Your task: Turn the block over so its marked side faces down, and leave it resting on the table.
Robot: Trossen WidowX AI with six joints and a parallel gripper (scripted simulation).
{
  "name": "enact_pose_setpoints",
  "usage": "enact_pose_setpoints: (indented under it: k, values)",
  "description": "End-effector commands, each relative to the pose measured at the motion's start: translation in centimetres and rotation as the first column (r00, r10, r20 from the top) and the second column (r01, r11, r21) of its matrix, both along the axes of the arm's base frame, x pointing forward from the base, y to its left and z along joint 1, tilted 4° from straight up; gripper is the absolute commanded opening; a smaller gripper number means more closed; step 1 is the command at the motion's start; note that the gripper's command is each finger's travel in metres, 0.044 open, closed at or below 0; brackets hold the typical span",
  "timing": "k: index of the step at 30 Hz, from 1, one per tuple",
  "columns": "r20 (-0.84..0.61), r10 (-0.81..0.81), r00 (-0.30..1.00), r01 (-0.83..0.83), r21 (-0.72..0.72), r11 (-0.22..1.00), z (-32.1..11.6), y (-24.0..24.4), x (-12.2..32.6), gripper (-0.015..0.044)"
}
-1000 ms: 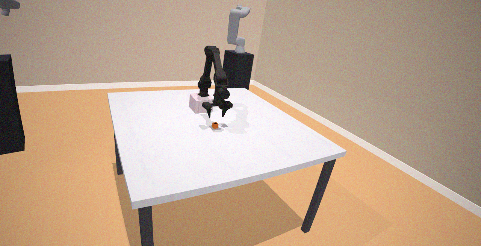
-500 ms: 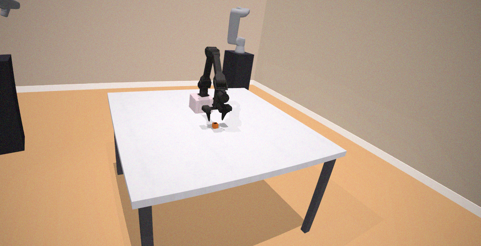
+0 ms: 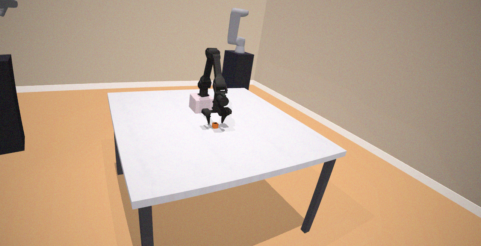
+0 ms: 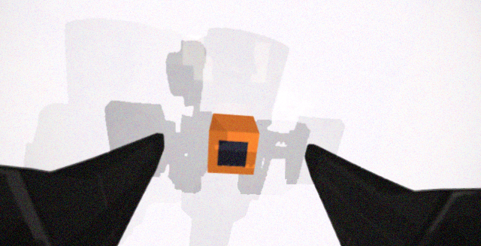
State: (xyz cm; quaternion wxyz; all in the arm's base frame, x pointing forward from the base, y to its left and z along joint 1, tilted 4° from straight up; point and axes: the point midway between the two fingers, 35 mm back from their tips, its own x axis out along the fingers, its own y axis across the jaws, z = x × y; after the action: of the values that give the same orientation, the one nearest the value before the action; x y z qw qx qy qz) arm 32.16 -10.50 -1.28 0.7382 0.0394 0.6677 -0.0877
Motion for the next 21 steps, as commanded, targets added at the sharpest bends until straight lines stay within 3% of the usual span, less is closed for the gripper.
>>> enact_pose_setpoints:
  k: [1,8,20,21]
  values:
    - [-0.017,0.007,1.000,-0.007,0.008,1.000,-1.28,0.11,-0.36,0.0440]
    - [-0.017,0.007,1.000,-0.007,0.008,1.000,-1.69,0.09,-0.35,0.0440]
    - [-0.017,0.007,1.000,-0.007,0.008,1.000,-1.69,0.09,-0.35,0.0125]
    - [-0.017,0.007,1.000,-0.007,0.008,1.000,-1.69,0.09,-0.35,0.0118]
